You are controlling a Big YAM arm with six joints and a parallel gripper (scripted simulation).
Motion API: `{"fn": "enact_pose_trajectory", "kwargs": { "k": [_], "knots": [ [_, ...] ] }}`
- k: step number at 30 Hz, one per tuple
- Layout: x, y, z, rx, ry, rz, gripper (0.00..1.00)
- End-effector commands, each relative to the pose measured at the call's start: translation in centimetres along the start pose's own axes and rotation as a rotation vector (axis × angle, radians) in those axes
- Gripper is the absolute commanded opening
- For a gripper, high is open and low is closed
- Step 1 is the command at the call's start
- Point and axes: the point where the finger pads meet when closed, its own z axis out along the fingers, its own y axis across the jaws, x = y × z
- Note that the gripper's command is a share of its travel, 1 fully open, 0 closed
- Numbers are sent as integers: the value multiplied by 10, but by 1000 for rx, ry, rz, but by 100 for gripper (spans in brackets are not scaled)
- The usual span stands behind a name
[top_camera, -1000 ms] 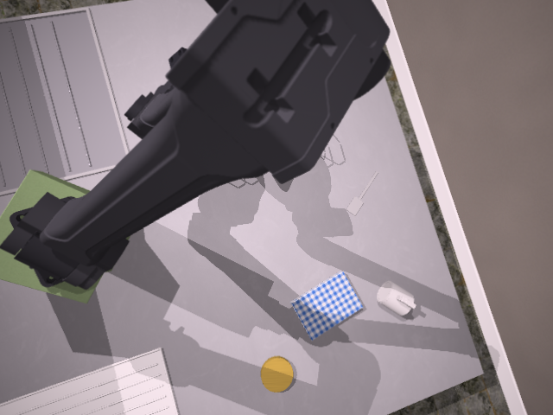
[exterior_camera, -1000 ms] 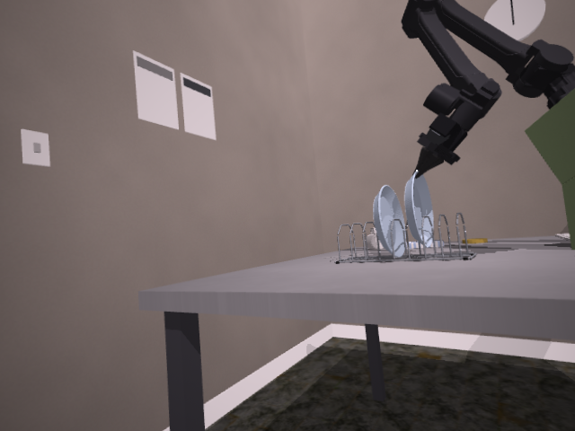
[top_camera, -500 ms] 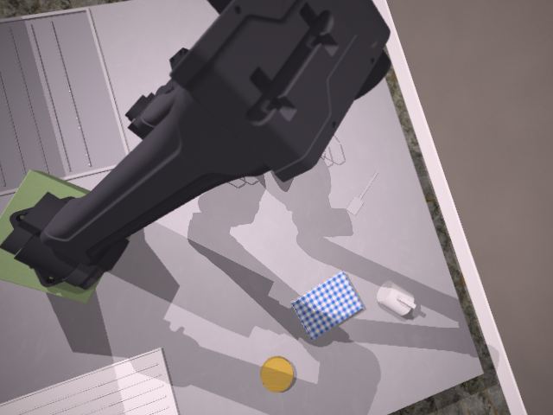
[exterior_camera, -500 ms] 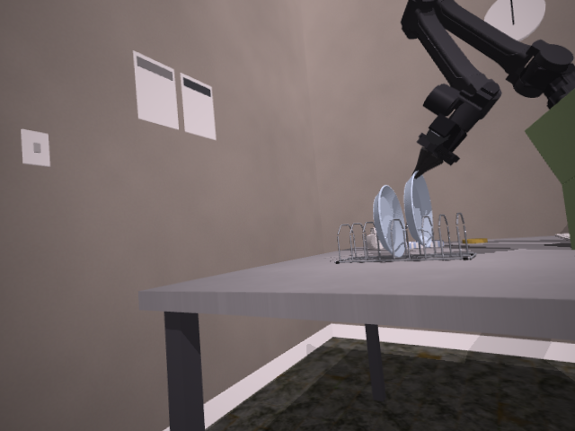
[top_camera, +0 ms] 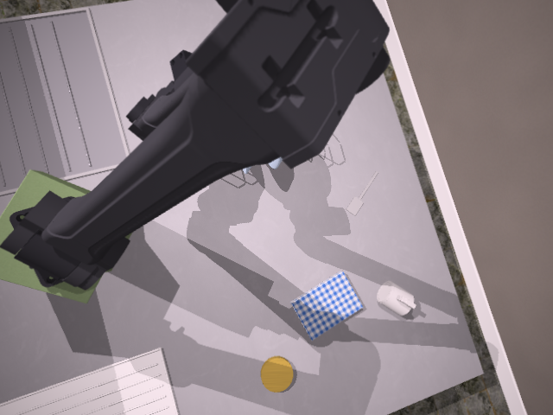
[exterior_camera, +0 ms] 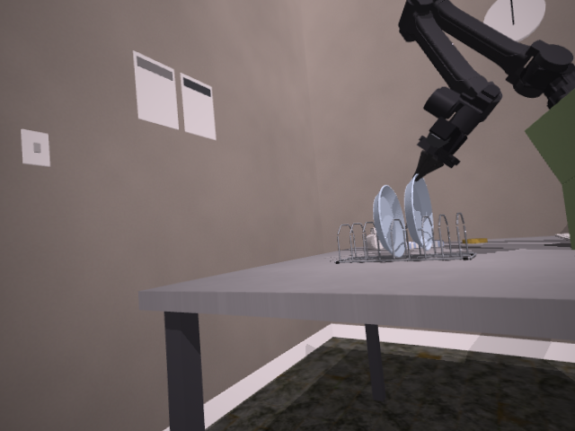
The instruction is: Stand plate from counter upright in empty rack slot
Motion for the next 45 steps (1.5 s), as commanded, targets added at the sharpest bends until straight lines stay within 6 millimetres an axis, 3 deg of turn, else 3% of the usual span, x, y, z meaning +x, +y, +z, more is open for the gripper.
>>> {"fn": "enact_pose_trajectory", "kwargs": {
  "k": [1,8,45],
  "knots": [
    [2,-2,8,20,7,15,0],
    [2,5,14,20,8,15,0],
    [2,3,16,28,7,27,0]
  ]
}}
